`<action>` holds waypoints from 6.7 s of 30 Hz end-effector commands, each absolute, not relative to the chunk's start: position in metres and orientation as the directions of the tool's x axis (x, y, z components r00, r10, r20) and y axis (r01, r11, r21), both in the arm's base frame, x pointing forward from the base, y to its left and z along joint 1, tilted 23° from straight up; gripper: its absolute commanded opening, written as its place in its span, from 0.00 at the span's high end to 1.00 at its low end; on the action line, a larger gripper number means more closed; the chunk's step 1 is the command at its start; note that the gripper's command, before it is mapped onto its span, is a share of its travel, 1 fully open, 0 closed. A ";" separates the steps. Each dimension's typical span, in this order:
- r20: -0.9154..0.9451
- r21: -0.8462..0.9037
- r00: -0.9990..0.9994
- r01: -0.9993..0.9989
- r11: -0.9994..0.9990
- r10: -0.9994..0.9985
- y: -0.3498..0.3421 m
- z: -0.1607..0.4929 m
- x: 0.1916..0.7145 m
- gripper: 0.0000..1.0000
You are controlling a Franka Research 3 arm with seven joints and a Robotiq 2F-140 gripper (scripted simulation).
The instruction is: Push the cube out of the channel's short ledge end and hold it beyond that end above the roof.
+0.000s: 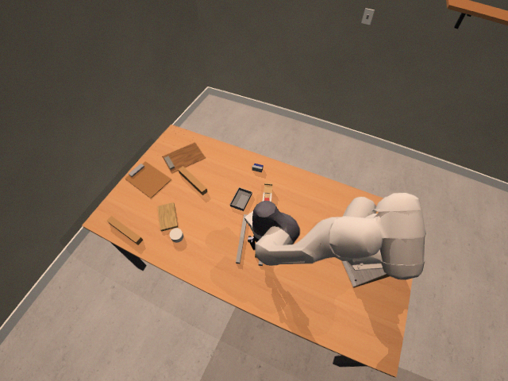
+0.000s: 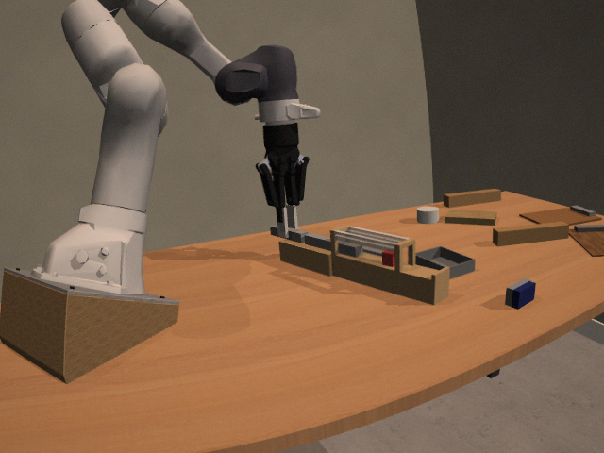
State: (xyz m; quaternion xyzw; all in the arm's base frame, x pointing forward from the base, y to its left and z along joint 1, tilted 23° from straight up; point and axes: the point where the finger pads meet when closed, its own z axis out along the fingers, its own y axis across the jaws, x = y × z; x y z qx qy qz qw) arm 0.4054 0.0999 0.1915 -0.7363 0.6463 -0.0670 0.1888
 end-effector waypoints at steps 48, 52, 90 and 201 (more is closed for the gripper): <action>-0.144 -0.370 0.155 -0.925 -0.092 -0.977 -0.007 0.178 0.426 1.00; -0.144 -0.370 0.155 -0.925 -0.092 -0.977 -0.011 0.177 0.427 1.00; -0.144 -0.370 0.155 -0.925 -0.092 -0.977 -0.038 0.174 0.432 1.00; -0.145 -0.370 0.156 -0.924 -0.093 -0.977 0.011 0.243 0.398 1.00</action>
